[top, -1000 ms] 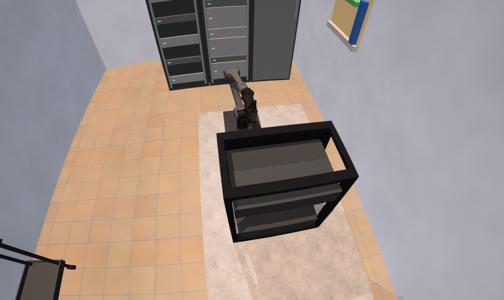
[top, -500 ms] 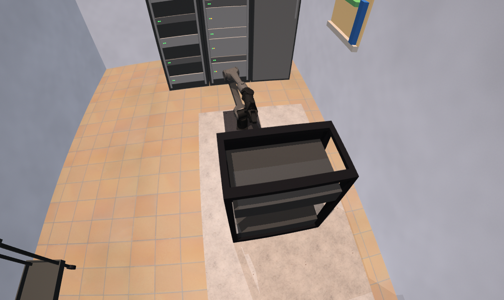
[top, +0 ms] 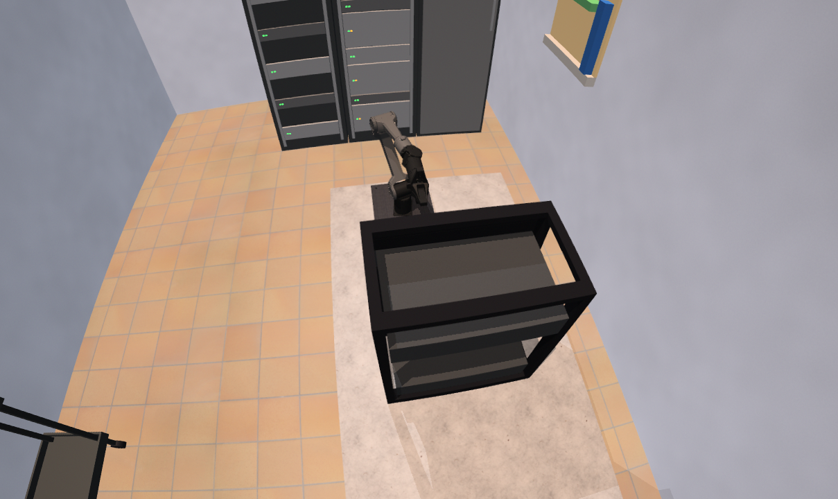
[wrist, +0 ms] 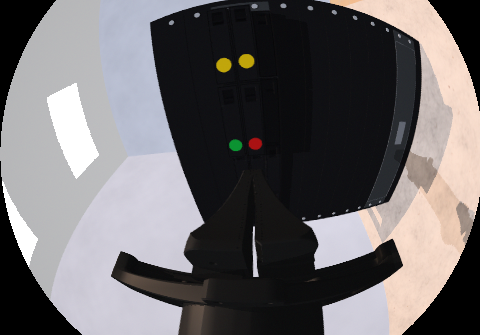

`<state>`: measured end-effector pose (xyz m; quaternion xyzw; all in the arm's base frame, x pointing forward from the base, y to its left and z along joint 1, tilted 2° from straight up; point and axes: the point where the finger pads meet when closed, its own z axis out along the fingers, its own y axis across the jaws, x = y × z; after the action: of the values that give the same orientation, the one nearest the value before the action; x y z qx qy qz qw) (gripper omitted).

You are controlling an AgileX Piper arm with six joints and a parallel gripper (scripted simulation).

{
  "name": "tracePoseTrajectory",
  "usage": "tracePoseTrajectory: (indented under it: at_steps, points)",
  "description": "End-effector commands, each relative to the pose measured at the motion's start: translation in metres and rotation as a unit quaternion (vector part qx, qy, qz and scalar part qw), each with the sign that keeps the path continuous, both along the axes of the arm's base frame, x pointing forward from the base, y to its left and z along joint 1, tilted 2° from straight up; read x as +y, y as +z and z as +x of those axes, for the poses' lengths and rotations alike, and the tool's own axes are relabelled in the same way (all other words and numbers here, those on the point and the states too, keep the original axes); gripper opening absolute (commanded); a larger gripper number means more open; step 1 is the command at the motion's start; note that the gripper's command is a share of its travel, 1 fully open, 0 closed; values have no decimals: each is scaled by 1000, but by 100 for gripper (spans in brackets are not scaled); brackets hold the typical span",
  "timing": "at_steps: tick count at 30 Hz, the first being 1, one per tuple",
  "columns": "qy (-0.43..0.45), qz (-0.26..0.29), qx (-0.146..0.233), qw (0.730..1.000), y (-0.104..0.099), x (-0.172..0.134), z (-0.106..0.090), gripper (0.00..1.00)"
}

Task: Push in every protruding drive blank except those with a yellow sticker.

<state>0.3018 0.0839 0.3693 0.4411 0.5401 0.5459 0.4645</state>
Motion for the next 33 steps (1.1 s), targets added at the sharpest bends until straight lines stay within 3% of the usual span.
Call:
tracePoseTrajectory:
  at_steps: [1, 24, 33]
  points:
    - [0, 2, 0, 1000, 0, 0, -1, 0]
    - [0, 2, 0, 1000, 0, 0, 0, 0]
    - [-1, 3, 0, 1000, 0, 6, 28, 0]
